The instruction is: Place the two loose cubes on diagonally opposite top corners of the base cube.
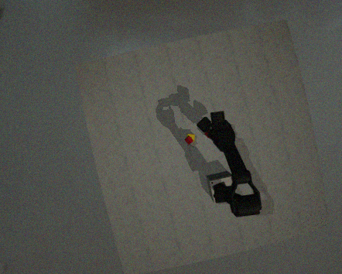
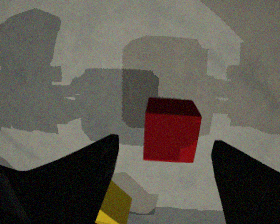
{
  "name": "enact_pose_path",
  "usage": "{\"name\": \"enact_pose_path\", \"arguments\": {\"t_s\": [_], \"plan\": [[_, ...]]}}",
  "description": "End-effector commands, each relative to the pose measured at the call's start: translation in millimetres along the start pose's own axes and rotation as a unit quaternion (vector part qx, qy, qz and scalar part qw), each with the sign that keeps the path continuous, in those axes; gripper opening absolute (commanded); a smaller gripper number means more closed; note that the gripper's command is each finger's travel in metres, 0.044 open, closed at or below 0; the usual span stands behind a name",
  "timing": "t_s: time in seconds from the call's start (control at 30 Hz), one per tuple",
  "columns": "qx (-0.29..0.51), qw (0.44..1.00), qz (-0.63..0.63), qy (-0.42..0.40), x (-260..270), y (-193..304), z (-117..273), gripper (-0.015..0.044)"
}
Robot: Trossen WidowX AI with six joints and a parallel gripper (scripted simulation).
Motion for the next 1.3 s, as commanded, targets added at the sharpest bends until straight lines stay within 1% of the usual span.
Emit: {"name": "enact_pose_path", "arguments": {"t_s": [0.0, 0.43, 0.63, 0.8, 1.27], "plan": [[0.0, 1.0, -0.001, 0.005, -2.0, 0.6, -8.1, 0.0265], [0.001, 1.0, -0.001, 0.005, -2.8, 0.9, -26.8, 0.0265], [0.001, 1.0, -0.001, 0.005, -2.8, 0.9, -26.8, 0.0107], [0.001, 1.0, -0.001, 0.005, -2.4, 0.7, -24.8, 0.0105], [0.0, 1.0, -0.001, 0.004, 3.4, -1.4, 17.2, 0.0105]]}}
Point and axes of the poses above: the point midway between the two fingers, 35 mm back from their tips, its own z axis back along the fingers, its own x axis across the jaws, y = z × x, the point moved 9 cm from there along z, back along the fingers, and after that the axes turned 14 degrees about -z, right-handed, at the moved point
